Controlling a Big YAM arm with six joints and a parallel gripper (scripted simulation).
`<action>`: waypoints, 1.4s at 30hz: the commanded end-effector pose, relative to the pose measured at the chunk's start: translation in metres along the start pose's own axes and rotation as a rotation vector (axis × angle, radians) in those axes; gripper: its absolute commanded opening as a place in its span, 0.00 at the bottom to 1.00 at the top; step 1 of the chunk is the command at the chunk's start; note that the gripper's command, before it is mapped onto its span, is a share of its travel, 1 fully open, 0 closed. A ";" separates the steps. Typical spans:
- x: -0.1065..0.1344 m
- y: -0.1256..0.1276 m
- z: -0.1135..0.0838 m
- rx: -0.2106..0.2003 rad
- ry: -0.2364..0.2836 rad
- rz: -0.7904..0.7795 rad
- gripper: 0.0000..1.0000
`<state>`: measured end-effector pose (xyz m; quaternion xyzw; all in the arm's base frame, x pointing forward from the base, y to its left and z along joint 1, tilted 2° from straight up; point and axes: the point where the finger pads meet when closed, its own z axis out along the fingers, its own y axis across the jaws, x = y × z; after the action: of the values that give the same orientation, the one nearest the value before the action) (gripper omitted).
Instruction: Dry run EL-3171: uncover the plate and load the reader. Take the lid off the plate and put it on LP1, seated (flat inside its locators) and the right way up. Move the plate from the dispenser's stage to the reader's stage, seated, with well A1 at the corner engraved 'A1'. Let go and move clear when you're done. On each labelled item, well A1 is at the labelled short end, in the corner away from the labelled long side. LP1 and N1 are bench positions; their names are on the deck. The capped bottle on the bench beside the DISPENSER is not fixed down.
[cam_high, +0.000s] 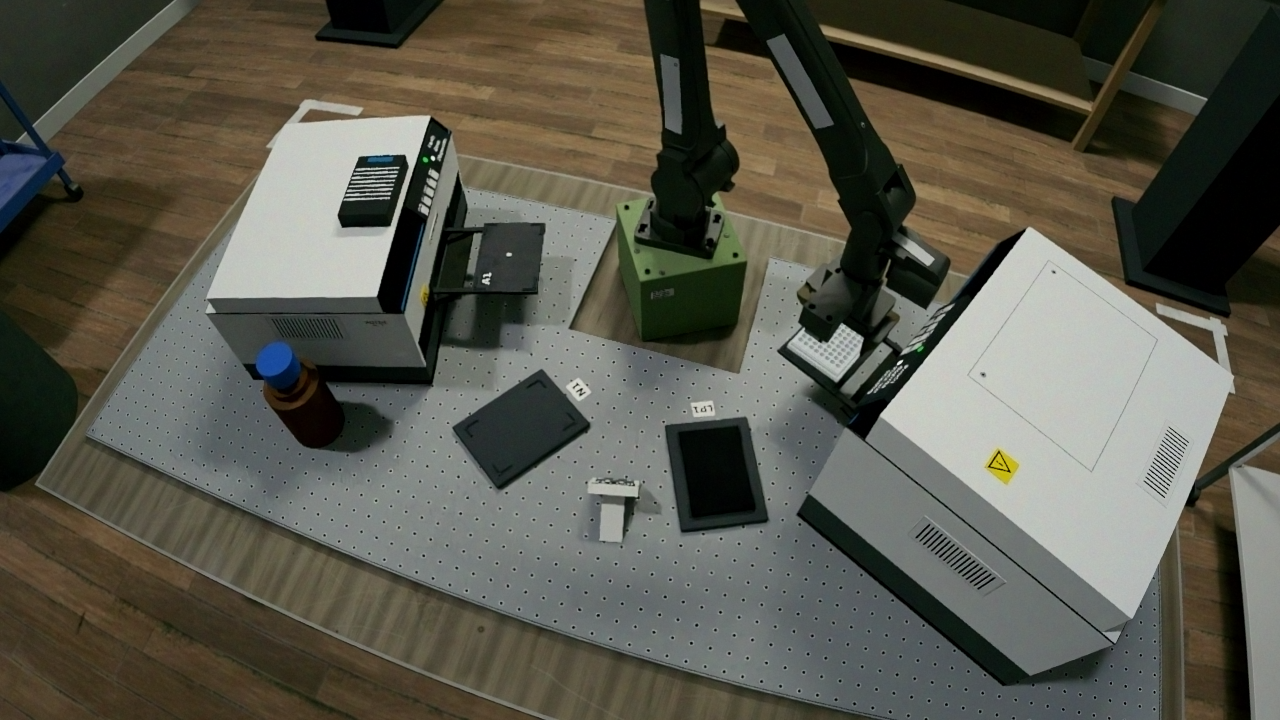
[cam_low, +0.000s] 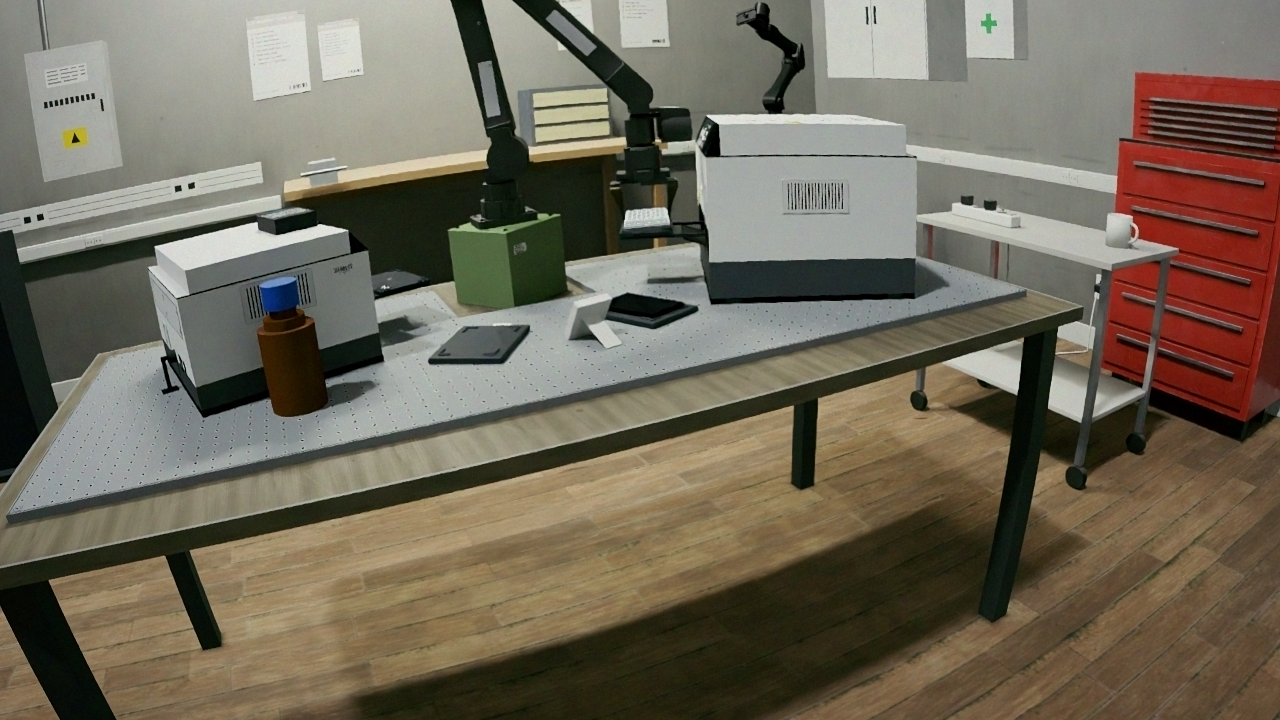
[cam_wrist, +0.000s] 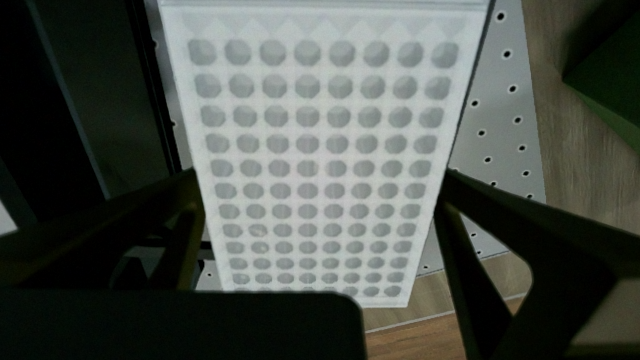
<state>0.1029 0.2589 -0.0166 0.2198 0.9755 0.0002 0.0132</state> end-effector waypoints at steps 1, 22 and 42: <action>0.002 0.014 -0.003 -0.023 -0.001 0.006 0.86; 0.001 0.010 0.002 -0.016 -0.002 0.006 0.86; 0.000 0.005 0.006 -0.008 -0.003 0.006 0.86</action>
<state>0.1038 0.2612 -0.0199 0.2199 0.9754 0.0027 0.0135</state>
